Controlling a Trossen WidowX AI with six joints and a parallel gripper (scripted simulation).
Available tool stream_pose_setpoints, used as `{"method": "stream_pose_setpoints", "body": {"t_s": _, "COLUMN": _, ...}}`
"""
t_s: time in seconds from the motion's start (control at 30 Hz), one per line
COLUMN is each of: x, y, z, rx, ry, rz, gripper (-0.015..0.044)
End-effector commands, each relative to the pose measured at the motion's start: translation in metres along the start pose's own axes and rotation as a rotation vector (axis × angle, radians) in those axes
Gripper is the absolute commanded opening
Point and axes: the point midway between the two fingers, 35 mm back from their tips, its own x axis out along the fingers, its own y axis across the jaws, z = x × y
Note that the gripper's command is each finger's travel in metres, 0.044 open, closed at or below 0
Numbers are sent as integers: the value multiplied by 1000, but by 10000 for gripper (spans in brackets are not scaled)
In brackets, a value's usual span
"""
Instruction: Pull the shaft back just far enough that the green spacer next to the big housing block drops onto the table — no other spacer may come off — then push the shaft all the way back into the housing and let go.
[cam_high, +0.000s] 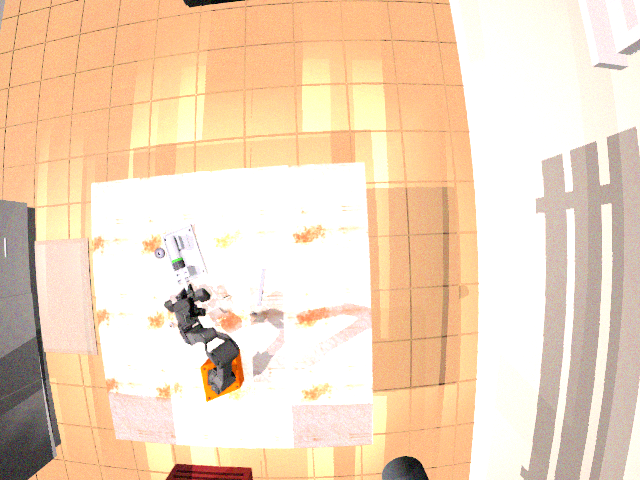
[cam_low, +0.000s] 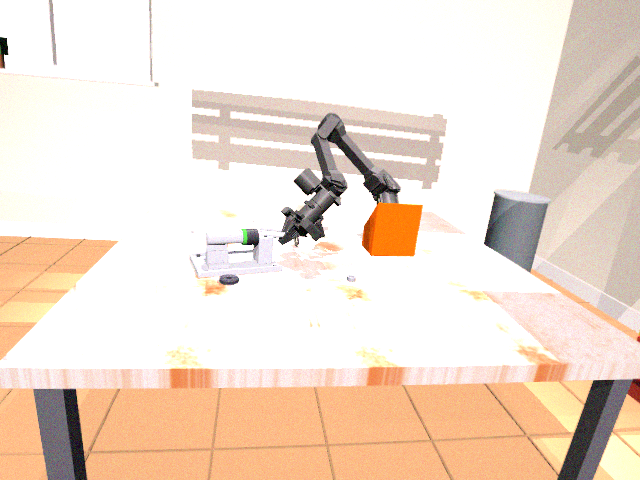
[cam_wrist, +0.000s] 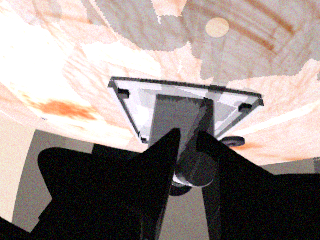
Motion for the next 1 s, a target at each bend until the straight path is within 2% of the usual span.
{"method": "stream_pose_setpoints", "body": {"t_s": 0.0, "x": -1, "y": 0, "z": 1, "rx": 3, "ry": 0, "rz": 2, "gripper": 0}}
{"method": "stream_pose_setpoints", "body": {"t_s": 0.97, "x": -3, "y": 0, "z": 3, "rx": 3, "ry": -1, "rz": 2, "gripper": 0}}
